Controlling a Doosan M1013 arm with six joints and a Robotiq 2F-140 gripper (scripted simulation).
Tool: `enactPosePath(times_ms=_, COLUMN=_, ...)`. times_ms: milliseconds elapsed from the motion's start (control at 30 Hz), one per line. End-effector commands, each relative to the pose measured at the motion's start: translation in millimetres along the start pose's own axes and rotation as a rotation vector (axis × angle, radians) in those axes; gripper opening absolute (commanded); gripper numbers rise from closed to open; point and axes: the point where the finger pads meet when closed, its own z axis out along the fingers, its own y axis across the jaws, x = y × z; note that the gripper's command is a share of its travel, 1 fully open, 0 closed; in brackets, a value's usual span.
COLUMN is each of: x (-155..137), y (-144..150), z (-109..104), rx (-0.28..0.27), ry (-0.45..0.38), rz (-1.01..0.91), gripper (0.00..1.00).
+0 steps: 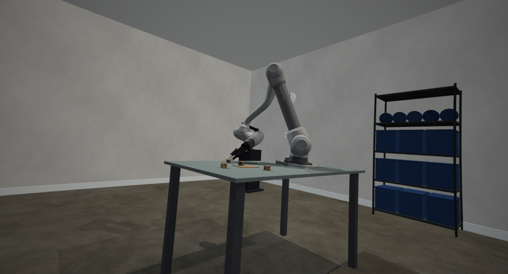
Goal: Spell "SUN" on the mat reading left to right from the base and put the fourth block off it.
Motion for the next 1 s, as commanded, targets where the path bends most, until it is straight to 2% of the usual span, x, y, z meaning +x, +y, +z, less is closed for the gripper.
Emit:
enactPosePath(times_ms=0, x=3.1, y=-0.7, z=-0.7, rx=0.003, ry=-0.001, rz=0.006, gripper=0.16)
enactPosePath(times_ms=733, x=3.1, y=-0.7, z=-0.7, rx=0.003, ry=-0.001, rz=0.006, gripper=0.16)
enactPosePath(times_ms=967, x=3.1, y=-0.7, z=-0.7, rx=0.003, ry=-0.001, rz=0.006, gripper=0.23)
